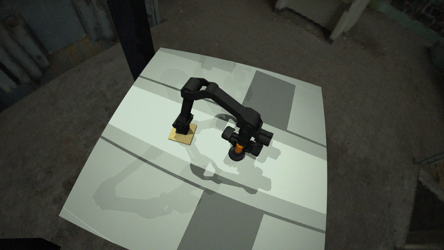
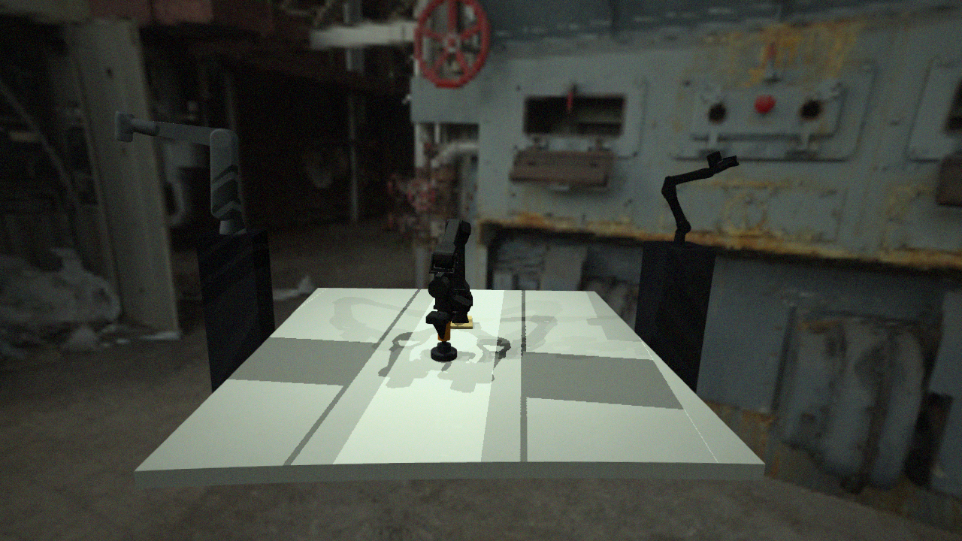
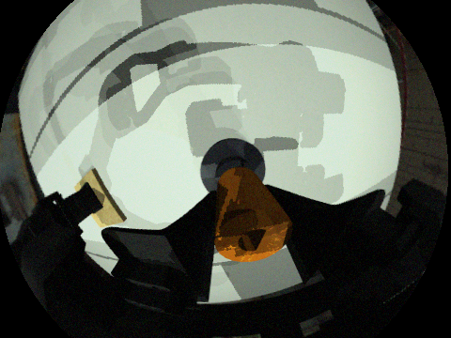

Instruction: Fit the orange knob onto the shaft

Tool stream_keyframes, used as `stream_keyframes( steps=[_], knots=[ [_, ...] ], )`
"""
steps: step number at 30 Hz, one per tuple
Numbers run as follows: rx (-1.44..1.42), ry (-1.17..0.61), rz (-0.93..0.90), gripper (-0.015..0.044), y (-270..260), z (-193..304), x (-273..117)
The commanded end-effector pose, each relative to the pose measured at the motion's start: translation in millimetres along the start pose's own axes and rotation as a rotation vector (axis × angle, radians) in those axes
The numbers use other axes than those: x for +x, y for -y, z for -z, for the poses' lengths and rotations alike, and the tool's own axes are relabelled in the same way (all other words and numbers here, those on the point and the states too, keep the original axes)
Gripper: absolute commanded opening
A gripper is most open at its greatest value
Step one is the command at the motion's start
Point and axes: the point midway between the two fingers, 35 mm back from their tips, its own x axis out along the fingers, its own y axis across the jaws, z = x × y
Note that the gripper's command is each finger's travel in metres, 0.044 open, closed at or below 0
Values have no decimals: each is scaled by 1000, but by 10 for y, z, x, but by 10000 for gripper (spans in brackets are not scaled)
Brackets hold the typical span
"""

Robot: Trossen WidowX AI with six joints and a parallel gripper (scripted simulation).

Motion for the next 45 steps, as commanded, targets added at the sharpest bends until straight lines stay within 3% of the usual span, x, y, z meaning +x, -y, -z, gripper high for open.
stream_keyframes(
  steps=[1, 25, 32, 45],
  knots=[
    [-96, -2, 12, 0, -2, 3, -47],
    [-189, -2, 11, 0, -22, 5, -34],
    [-390, -3, 11, 0, -8, 3, -53],
    [-390, -4, 11, 0, 44, -1, 7]
  ],
)
